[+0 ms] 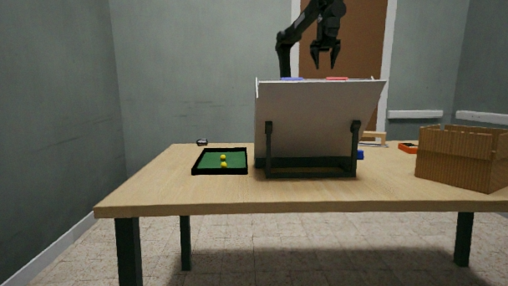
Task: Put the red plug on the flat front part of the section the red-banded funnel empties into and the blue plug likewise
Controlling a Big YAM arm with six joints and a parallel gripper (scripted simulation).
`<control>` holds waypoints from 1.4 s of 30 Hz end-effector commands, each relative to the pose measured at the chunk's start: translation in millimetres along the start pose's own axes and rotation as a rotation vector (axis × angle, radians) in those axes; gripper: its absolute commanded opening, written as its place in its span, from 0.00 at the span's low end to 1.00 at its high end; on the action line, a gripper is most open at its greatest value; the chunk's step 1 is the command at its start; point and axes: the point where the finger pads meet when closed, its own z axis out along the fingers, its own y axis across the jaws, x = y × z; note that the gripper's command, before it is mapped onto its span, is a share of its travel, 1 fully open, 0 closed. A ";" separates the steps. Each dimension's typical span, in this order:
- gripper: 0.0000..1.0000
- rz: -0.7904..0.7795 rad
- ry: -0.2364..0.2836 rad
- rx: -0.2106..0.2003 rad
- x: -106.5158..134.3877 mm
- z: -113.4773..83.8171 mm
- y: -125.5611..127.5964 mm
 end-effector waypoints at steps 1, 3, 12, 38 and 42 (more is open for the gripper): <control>0.56 -0.004 0.010 0.003 -1.5 8.4 6.0; 0.56 -0.004 -0.011 -0.002 0.1 1.4 4.9; 0.56 0.001 -0.050 0.000 14.6 2.6 -10.9; 0.56 -0.001 -0.236 0.000 133.6 55.8 -63.8; 0.56 -0.001 -0.255 0.001 145.9 61.2 -69.4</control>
